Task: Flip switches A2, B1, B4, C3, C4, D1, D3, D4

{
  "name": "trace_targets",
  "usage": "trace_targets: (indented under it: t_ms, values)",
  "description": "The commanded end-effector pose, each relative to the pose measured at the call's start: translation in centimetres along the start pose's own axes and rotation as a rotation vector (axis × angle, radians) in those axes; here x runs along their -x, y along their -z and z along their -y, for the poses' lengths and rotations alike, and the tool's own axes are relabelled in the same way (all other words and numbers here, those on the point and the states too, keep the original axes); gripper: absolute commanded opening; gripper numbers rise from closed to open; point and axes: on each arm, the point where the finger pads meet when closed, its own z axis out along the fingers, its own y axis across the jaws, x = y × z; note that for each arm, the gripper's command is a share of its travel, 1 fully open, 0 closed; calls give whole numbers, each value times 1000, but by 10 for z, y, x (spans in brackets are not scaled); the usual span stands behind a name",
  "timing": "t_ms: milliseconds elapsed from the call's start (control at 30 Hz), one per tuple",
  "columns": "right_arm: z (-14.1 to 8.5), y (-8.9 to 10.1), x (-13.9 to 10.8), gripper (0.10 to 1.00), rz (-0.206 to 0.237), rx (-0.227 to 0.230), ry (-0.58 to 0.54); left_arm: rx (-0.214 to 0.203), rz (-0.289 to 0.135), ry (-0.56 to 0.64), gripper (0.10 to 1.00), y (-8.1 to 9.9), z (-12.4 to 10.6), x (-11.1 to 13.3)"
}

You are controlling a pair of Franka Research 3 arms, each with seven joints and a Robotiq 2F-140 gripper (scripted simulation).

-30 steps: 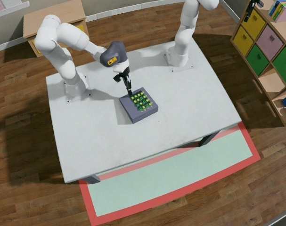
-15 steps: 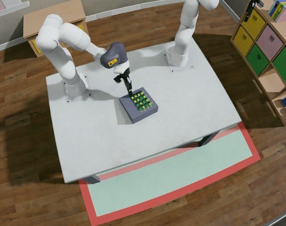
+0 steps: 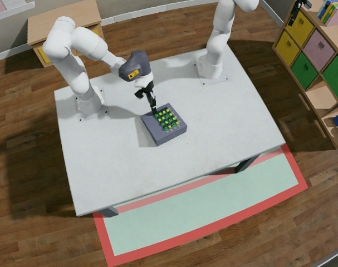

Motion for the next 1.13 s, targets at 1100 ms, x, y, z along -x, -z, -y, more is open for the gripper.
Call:
trace_targets:
  t_ms: [1100]
  values:
    - [1, 24, 1, 99, 4, -2, -10, -1, 4, -6, 1000, 0, 1, 2]
